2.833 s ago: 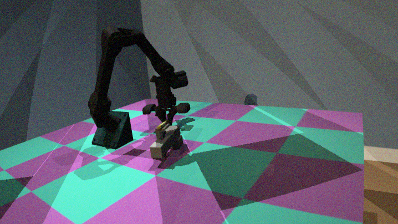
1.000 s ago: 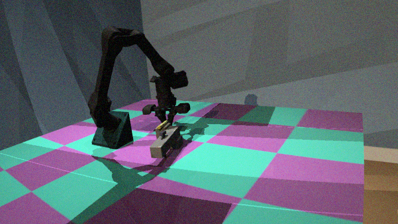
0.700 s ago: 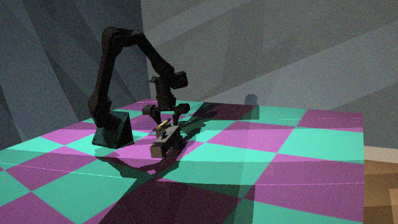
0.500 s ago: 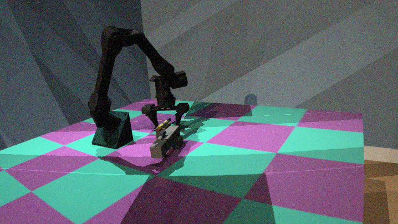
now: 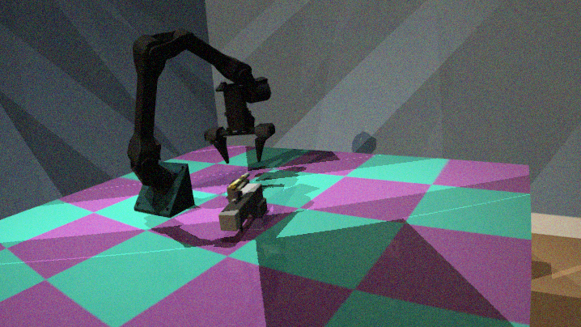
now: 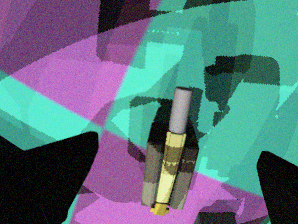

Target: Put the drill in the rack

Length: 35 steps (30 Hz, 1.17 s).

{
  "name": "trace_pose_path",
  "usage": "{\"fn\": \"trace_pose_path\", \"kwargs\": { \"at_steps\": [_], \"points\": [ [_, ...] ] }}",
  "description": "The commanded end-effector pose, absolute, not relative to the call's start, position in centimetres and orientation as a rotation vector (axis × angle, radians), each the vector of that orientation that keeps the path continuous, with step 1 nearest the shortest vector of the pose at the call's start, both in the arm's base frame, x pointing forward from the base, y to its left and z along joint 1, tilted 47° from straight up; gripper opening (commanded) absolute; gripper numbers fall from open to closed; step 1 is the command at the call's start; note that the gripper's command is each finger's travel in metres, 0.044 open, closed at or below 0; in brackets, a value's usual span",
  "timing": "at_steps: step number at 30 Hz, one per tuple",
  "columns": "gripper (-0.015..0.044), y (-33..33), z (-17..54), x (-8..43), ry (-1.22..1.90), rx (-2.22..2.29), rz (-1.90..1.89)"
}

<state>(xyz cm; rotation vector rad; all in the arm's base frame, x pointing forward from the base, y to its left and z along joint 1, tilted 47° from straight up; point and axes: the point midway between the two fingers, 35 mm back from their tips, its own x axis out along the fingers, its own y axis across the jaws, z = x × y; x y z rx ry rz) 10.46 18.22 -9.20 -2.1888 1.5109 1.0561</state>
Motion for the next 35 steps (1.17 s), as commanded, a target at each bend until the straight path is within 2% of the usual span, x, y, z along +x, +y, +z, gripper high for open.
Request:
{"fn": "trace_pose_path", "kwargs": {
  "at_steps": [1, 16, 25, 35],
  "points": [
    [0.0440, 18.5, -9.2, 10.4, 1.500, -2.169, 1.057],
    [0.0440, 32.0, -2.9, 9.1, 1.095, -1.634, 1.218],
    [0.0440, 38.2, 4.7, 7.9, 0.916, -1.302, 1.301],
    [0.0440, 43.3, 16.4, 4.9, 0.662, -0.943, 1.469]
  ]
}}
